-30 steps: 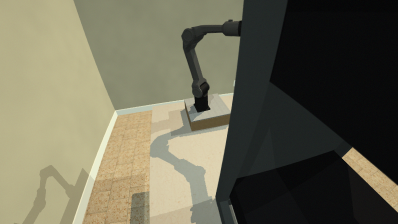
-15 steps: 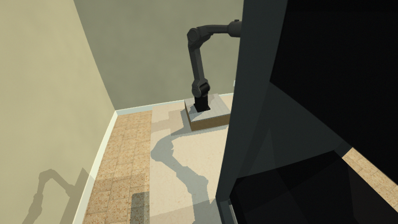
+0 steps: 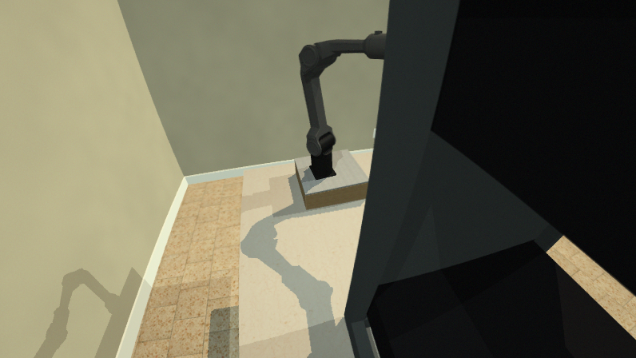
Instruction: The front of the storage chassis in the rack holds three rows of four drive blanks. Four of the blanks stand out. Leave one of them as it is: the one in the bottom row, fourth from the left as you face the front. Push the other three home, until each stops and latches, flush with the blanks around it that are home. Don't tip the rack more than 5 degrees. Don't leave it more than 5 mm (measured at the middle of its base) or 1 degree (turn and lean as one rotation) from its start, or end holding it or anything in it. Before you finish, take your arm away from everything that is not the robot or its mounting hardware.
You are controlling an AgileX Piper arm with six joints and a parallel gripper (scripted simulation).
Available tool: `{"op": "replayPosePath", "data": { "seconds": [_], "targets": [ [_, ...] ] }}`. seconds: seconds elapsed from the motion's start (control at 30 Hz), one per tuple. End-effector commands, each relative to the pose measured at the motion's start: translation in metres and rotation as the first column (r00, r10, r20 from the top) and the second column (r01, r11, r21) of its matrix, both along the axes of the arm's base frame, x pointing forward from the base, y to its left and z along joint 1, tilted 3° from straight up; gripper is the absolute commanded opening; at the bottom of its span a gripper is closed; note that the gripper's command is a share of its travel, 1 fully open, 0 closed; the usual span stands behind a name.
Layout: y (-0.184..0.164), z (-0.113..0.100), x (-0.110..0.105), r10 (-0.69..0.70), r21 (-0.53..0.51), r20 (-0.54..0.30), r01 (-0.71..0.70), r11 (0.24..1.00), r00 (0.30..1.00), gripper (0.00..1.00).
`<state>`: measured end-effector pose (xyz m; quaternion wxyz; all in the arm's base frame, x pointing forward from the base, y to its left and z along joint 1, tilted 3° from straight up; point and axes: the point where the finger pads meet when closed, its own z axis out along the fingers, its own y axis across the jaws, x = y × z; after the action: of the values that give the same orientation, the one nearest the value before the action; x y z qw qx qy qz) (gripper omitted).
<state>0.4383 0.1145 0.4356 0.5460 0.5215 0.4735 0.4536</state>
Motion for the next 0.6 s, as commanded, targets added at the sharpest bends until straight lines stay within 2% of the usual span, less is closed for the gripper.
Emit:
{"op": "replayPosePath", "data": {
  "seconds": [0.0, 0.57],
  "targets": [
    [0.0006, 0.0005, 0.0003, 0.0, 0.001, 0.001, 0.0, 1.0, 1.0, 0.0],
    [0.0003, 0.0004, 0.0024, 0.0, 0.001, 0.001, 0.0, 1.0, 1.0, 0.0]
  ]
}}
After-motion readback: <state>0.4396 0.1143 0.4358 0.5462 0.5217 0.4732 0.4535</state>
